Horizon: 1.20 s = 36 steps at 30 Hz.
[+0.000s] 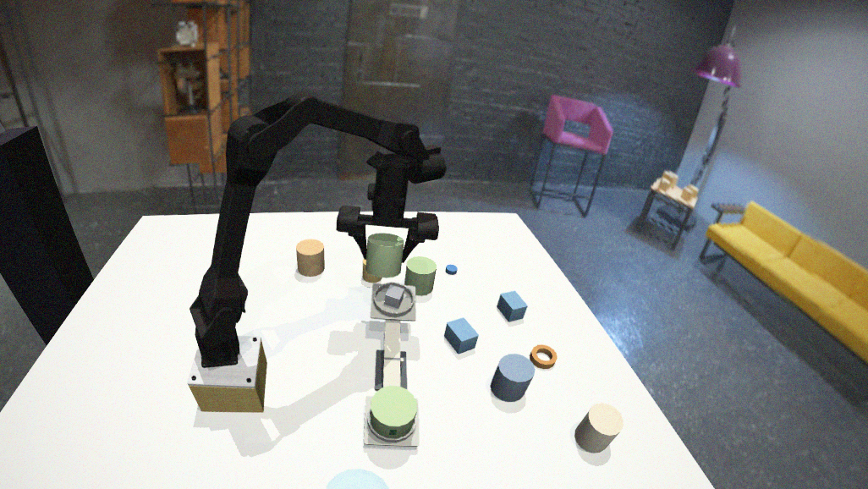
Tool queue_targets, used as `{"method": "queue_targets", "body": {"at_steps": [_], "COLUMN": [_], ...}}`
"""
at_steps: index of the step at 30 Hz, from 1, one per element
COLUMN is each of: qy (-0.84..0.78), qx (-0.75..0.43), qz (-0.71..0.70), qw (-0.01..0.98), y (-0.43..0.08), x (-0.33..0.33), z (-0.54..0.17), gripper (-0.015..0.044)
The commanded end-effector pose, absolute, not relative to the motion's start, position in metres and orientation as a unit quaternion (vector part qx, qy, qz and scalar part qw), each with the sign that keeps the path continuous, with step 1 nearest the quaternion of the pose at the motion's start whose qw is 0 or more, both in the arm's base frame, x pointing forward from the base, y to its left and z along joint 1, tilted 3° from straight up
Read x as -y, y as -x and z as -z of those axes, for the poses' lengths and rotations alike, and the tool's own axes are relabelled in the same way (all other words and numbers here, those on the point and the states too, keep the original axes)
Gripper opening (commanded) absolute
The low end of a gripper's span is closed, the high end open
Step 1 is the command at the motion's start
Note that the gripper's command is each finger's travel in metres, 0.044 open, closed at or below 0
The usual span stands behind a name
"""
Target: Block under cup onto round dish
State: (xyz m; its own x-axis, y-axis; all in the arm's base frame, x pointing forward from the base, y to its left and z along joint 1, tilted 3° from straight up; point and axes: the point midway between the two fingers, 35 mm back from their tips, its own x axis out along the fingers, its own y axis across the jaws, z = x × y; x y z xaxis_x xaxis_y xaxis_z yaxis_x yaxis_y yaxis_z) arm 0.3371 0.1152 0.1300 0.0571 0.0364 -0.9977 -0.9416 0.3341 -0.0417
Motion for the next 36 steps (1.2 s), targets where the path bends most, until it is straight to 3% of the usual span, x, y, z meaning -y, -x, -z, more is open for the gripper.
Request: {"method": "queue_targets", "body": {"at_steps": [1, 17, 36], "qy": [0.41, 0.409, 0.409], "qx": [-0.552, -0.549, -0.549], "qz": [-0.406, -0.41, -0.41], "qw": [0.601, 0.604, 0.603], "y": [-0.324, -0.26, -0.262], "x": [-0.135, -0.198, -0.2], "z": [-0.117, -0.059, -0.016], "gripper": [0.0, 0.0, 0.0]}}
